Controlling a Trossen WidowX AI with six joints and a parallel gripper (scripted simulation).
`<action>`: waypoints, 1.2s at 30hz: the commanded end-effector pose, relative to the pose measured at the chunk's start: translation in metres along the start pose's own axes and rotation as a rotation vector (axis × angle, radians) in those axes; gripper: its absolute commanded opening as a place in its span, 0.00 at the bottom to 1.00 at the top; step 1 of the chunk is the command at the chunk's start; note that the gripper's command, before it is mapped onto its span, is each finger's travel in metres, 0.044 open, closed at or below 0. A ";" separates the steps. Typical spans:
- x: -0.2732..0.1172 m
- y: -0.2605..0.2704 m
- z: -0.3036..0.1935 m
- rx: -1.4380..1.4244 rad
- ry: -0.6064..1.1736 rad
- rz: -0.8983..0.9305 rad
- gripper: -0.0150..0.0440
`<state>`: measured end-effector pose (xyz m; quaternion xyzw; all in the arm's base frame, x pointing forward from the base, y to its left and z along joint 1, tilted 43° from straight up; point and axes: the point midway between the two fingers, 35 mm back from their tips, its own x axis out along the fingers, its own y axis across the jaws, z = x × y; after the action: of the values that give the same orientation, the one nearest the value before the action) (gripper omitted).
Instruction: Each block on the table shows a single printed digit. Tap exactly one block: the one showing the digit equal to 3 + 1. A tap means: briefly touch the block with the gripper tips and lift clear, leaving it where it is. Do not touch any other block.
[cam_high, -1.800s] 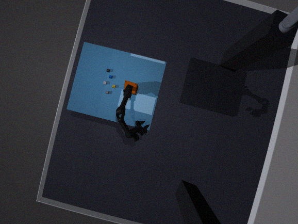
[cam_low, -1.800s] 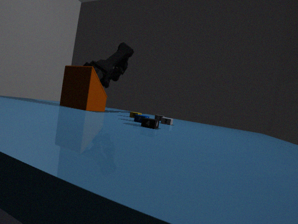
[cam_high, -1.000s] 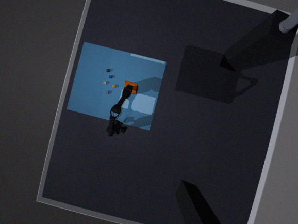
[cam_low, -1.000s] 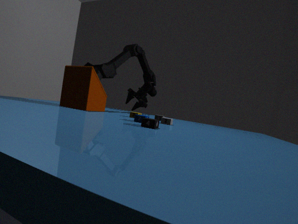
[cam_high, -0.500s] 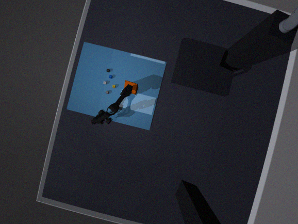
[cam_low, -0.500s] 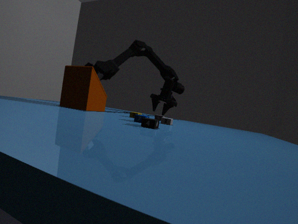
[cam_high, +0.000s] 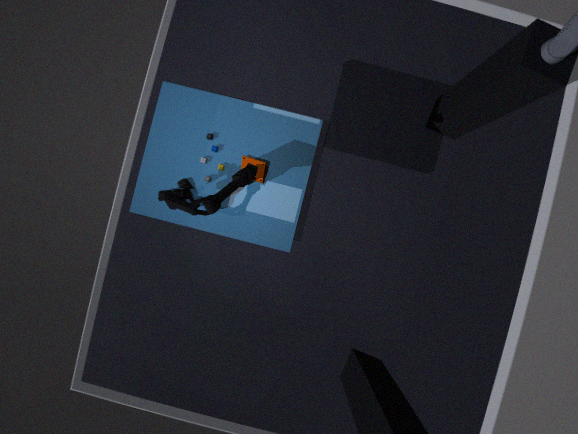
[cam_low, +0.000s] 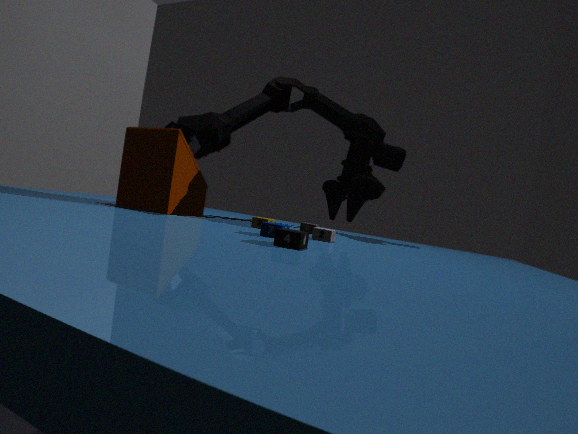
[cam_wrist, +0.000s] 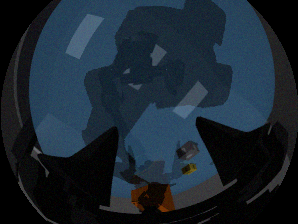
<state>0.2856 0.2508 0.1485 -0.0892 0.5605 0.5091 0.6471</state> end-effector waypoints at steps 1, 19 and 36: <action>-0.005 -0.063 -0.031 0.135 0.011 -0.007 0.93; -0.044 -0.218 -0.228 0.666 -0.123 0.070 0.93; -0.046 -0.221 -0.241 0.695 -0.139 0.080 0.93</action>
<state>0.3090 -0.0428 0.0014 0.1892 0.6571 0.3160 0.6577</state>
